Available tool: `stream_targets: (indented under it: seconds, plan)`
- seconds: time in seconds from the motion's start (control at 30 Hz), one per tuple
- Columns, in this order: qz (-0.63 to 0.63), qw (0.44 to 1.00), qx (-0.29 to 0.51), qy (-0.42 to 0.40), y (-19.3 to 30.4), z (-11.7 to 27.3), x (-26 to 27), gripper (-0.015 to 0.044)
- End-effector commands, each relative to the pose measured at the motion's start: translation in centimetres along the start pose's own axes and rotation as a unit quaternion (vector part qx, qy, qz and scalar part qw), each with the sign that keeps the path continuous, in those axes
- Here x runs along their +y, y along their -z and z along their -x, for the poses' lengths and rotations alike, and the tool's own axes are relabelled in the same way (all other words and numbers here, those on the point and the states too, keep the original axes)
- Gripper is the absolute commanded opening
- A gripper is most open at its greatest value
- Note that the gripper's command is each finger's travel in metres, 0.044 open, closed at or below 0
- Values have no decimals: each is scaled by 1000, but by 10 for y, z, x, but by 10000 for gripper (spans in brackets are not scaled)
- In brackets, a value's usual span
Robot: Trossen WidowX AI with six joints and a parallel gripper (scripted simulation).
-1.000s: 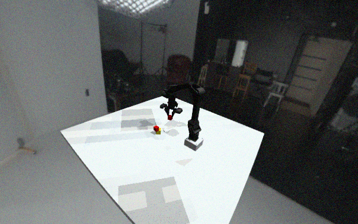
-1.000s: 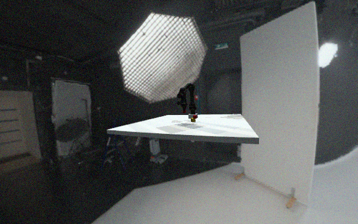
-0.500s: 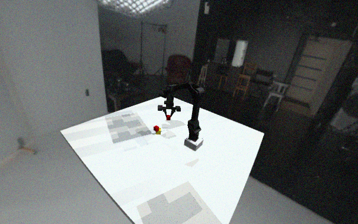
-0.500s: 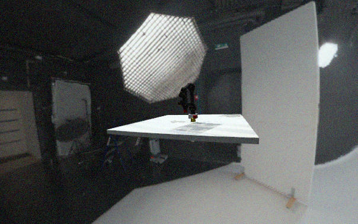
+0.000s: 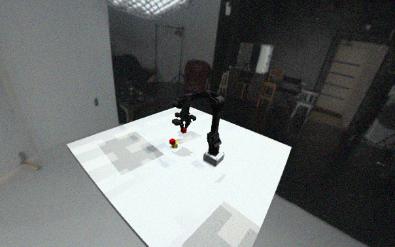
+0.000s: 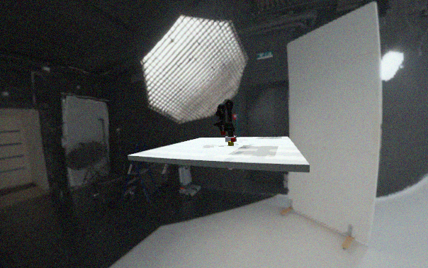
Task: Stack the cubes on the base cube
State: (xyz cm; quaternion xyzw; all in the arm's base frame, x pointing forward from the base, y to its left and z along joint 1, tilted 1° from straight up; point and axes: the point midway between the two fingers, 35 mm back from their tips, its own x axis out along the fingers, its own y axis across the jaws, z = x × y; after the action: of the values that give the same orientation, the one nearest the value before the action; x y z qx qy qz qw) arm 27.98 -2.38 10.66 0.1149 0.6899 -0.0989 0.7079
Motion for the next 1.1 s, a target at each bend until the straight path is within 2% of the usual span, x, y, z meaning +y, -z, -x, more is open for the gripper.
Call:
stream_targets:
  seconds: [0.0, 0.27, 0.53, 1.07]
  plan:
    - [92, 996, 2, 0, -2, -1, 7, 105]
    - [247, 969, 1, -1, -3, -2, 17, 105]
    - [396, 918, 1, -2, -3, -2, 28, 105]
    - [661, 751, 0, -3, -2, -3, 49, 105]
